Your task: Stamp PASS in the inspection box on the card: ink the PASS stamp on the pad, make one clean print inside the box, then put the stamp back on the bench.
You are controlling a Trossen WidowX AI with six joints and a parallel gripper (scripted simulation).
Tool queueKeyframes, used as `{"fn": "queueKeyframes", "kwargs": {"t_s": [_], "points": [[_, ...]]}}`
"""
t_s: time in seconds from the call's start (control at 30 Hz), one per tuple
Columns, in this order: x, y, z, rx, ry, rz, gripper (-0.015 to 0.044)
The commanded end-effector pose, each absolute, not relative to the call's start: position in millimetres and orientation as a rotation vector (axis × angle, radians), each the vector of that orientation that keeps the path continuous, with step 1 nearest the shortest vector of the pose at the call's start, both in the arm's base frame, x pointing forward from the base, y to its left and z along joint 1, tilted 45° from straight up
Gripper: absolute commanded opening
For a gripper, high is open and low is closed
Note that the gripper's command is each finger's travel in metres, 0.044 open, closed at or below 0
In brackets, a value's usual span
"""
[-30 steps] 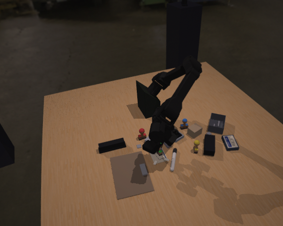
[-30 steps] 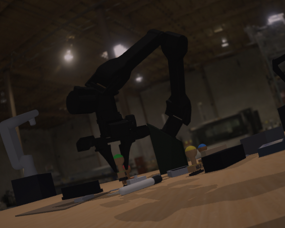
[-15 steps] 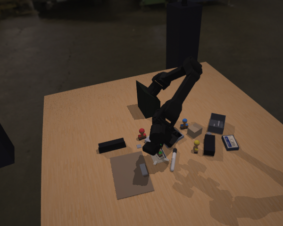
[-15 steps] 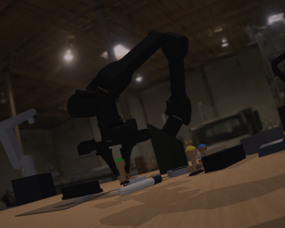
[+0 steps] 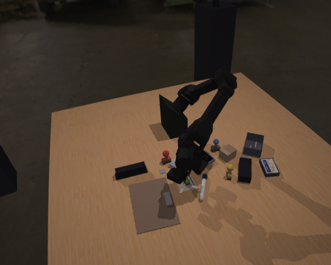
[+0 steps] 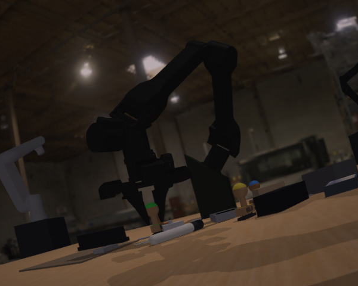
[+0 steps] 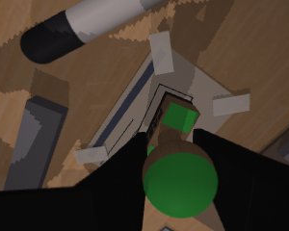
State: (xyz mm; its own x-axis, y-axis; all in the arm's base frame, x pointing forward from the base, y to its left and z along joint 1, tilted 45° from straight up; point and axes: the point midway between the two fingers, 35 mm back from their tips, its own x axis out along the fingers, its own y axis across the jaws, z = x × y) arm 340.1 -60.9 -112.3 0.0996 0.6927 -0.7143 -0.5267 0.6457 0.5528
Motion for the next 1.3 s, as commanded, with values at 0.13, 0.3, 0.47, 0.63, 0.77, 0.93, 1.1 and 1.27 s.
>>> {"fn": "queueKeyframes", "kwargs": {"t_s": [0.13,0.3,0.47,0.63,0.77,0.93,1.1,1.27], "points": [[339.1,-57.3,-114.8,0.181,1.161,0.907,0.0000],[339.1,-57.1,-115.0,0.181,1.161,0.907,0.0000],[339.3,-56.4,-115.6,0.181,1.161,0.907,0.0000],[339.4,-55.7,-116.3,0.181,1.161,0.907,0.0000],[339.4,-55.1,-116.9,0.181,1.161,0.907,0.0000],[339.5,-54.4,-117.6,0.181,1.161,0.907,0.0000],[339.5,-54.4,-117.6,0.181,1.161,0.907,0.0000],[339.6,-53.7,-118.3,0.181,1.161,0.907,0.0000]]}}
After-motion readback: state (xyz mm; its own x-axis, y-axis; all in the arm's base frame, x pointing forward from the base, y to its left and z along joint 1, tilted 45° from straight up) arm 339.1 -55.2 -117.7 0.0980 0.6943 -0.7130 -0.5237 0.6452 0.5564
